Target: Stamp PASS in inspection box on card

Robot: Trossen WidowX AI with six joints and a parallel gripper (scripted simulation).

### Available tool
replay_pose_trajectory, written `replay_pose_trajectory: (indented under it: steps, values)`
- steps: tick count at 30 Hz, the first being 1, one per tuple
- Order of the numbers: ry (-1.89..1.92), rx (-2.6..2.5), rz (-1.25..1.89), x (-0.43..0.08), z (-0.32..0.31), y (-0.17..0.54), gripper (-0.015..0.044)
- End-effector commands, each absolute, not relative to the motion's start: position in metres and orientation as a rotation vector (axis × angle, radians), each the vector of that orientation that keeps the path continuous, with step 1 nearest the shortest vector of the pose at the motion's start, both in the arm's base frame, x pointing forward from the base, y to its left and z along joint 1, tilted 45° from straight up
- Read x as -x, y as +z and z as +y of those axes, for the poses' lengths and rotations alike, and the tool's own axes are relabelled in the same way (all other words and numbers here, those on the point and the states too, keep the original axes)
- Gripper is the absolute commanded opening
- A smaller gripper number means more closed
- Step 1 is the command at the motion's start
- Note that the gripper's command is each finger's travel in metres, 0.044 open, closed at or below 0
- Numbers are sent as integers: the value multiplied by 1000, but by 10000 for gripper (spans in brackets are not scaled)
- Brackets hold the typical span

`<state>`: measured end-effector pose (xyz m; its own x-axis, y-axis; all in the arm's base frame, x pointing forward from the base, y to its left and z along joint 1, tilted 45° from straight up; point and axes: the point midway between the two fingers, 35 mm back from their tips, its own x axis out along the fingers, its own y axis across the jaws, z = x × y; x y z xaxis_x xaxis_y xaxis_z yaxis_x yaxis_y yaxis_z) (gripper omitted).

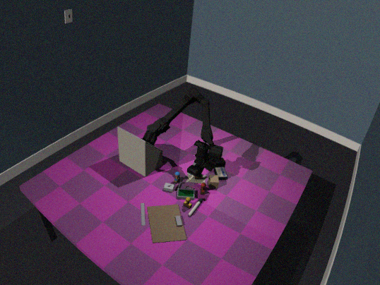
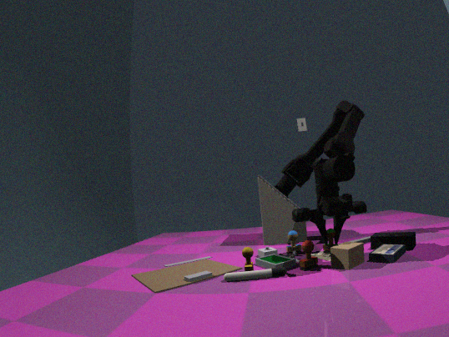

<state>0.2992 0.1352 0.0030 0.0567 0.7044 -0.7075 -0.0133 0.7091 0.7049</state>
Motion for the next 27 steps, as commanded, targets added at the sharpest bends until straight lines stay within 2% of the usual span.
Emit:
replay_pose_trajectory:
  steps: [1,27]
  values:
    - [601,-612,1421,-300,131,7,0]
    - [599,-609,1421,-299,102,36,0]
